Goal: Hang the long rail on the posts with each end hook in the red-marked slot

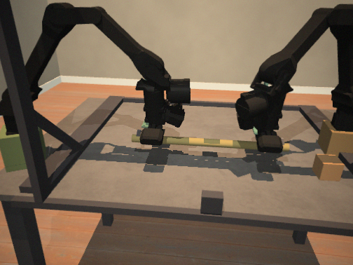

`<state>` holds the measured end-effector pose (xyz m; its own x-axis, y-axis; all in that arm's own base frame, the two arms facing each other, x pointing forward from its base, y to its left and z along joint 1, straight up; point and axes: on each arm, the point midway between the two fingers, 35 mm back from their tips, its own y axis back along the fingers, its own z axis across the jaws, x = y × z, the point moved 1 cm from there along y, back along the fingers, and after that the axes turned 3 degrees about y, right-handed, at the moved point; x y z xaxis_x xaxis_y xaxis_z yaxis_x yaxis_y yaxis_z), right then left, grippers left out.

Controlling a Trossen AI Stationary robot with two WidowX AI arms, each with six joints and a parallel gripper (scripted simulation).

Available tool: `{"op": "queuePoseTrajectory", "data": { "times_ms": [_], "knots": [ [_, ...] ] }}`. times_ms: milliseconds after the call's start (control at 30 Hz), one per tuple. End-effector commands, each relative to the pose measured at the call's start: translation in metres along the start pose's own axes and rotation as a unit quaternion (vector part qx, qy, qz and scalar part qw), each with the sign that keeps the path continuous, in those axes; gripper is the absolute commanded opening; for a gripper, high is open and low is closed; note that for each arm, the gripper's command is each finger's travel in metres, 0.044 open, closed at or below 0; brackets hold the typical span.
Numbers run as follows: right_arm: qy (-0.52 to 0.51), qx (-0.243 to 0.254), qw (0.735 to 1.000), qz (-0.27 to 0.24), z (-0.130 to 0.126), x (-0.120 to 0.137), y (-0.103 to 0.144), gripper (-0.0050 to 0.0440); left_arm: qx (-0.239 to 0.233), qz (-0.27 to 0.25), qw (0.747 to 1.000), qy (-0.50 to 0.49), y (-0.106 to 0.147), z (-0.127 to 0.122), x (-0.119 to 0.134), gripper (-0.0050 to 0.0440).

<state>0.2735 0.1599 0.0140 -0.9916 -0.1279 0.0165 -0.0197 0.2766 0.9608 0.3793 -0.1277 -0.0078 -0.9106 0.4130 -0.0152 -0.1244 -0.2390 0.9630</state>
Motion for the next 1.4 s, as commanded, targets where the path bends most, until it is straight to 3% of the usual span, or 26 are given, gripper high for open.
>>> {"op": "queuePoseTrajectory", "data": {
  "times_ms": [0,733,833,1367],
  "knots": [
    [-0.003,-0.009,1.000,-0.012,-0.003,-0.002,0.019,-0.0050,-0.001,-0.015,1.000,0.004,0.021,0.005,-0.004,-0.0050],
    [-0.003,-0.022,1.000,-0.013,-0.004,-0.002,0.019,-0.0050,0.012,-0.014,1.000,0.003,0.021,0.006,-0.004,-0.0050],
    [-0.002,-0.063,0.998,-0.016,-0.008,-0.002,0.019,-0.0050,0.053,-0.012,0.998,0.003,0.021,0.010,-0.005,-0.0050],
    [-0.001,-0.178,0.984,-0.022,-0.017,0.000,0.017,-0.0050,0.167,-0.006,0.986,0.000,0.020,0.019,-0.006,-0.0050]
  ]
}}
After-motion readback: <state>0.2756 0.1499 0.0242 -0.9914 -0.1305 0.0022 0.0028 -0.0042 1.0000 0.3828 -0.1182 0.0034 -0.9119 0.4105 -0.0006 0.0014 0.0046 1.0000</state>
